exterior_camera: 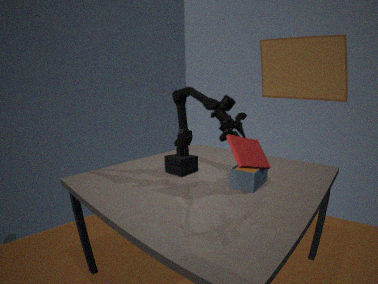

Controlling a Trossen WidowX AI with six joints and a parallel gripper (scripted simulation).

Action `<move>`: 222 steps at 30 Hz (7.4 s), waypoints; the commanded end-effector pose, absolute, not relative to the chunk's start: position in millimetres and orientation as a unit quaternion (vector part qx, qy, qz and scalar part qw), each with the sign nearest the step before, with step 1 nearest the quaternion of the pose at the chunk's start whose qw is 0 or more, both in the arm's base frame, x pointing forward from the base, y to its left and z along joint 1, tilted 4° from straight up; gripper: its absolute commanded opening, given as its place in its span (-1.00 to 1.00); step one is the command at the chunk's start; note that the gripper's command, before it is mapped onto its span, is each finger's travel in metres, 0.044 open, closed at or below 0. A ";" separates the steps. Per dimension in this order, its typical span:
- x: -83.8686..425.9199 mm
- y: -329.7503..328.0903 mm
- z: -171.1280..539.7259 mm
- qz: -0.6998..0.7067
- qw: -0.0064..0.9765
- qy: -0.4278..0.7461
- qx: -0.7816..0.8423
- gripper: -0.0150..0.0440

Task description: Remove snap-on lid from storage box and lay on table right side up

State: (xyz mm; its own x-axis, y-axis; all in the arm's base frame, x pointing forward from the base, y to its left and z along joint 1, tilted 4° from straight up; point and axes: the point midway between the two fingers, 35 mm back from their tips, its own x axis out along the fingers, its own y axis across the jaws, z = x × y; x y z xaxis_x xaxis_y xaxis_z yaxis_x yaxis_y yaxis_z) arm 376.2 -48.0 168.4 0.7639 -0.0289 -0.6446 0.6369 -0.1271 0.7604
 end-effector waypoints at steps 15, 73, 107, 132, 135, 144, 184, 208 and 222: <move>377.6 -48.2 175.3 -0.259 0.629 0.211 0.702 -0.49; 377.6 -48.2 175.3 -0.259 0.629 0.211 0.702 -0.49; 377.6 -48.2 175.3 -0.259 0.629 0.211 0.702 -0.49; 377.6 -48.2 175.3 -0.259 0.629 0.211 0.702 -0.49; 377.6 -48.2 175.3 -0.259 0.629 0.211 0.702 -0.49; 377.6 -48.2 175.3 -0.259 0.629 0.211 0.702 -0.49; 367.2 -108.5 162.7 -0.260 0.631 0.210 0.700 -0.49; 360.3 -156.1 159.4 -0.261 0.632 0.210 0.699 -0.49; 356.3 -183.8 157.7 -0.262 0.633 0.210 0.698 -0.49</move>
